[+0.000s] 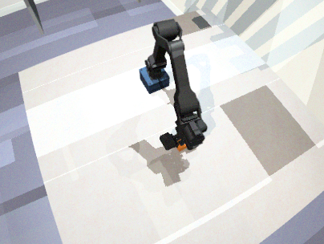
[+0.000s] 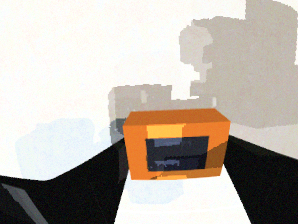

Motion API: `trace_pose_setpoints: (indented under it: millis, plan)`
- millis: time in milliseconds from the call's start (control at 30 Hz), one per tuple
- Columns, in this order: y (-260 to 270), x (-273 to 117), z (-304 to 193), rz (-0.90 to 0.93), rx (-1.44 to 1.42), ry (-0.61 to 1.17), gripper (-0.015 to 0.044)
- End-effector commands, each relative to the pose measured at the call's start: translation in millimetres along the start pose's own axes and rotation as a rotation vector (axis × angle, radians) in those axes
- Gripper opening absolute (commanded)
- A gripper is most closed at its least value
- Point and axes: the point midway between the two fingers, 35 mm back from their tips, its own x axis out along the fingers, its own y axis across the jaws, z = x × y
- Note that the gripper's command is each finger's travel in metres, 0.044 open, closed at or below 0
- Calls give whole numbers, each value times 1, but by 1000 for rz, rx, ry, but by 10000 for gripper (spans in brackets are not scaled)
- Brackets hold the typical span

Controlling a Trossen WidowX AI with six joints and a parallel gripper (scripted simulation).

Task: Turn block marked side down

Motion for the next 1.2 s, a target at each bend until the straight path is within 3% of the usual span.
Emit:
trace_pose_setpoints:
  millis: [0, 867, 1167]
  plan:
    - [0, 2, -2, 5, 0, -52, 0]
    - [1, -1, -12, 2, -8, -451, 0]
    - [-2, 17, -3, 2, -5, -552, 0]
